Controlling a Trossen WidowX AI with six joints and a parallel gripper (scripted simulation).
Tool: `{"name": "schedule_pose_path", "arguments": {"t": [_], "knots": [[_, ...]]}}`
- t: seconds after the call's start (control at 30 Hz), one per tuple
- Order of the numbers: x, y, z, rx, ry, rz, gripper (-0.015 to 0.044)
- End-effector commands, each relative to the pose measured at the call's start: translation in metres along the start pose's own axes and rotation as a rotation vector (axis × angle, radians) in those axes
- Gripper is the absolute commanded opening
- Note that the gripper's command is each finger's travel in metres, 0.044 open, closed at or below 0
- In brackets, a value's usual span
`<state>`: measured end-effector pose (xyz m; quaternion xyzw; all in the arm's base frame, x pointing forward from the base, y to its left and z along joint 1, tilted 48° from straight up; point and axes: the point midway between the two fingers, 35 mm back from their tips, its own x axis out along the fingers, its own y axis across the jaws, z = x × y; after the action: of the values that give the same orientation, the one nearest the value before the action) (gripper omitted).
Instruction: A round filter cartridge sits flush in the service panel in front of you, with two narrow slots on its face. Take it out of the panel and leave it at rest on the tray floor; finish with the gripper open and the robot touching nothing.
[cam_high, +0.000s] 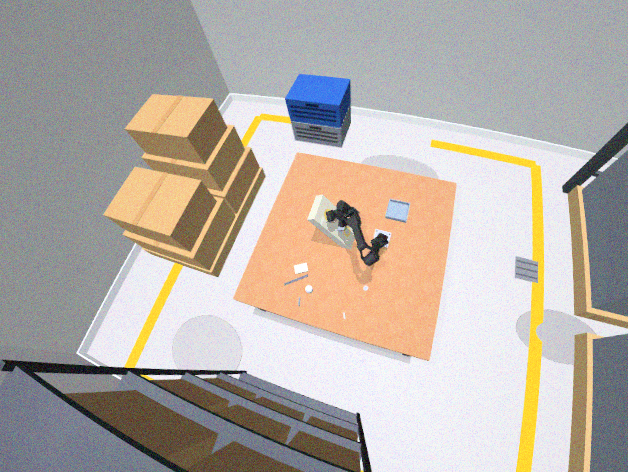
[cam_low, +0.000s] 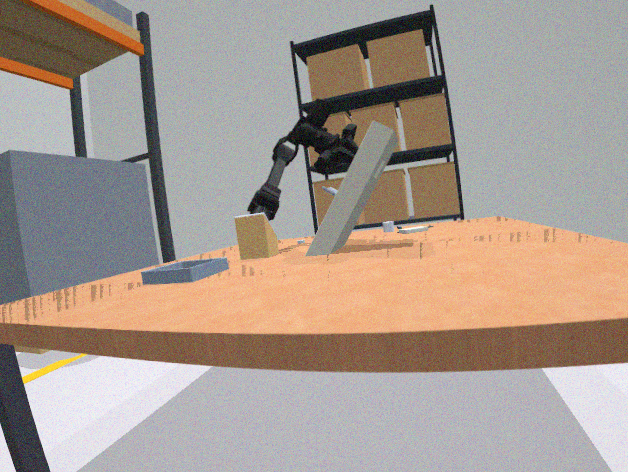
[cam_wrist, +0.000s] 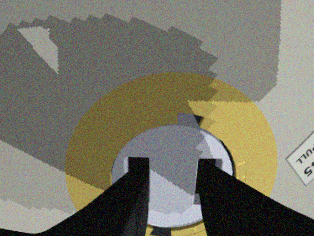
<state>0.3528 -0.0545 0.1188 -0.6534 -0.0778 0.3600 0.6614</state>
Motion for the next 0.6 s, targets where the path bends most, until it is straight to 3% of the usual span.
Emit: {"name": "schedule_pose_path", "arguments": {"t": [0.0, 0.43, 0.57], "knots": [[0.0035, 0.0008, -0.0002, 0.002, 0.003, 0.006, 0.0097], [0.0067, 0.0007, -0.0002, 0.002, 0.003, 0.006, 0.0097], [0.0021, 0.0000, -0.0005, 0.004, 0.002, -0.003, 0.0070]]}}
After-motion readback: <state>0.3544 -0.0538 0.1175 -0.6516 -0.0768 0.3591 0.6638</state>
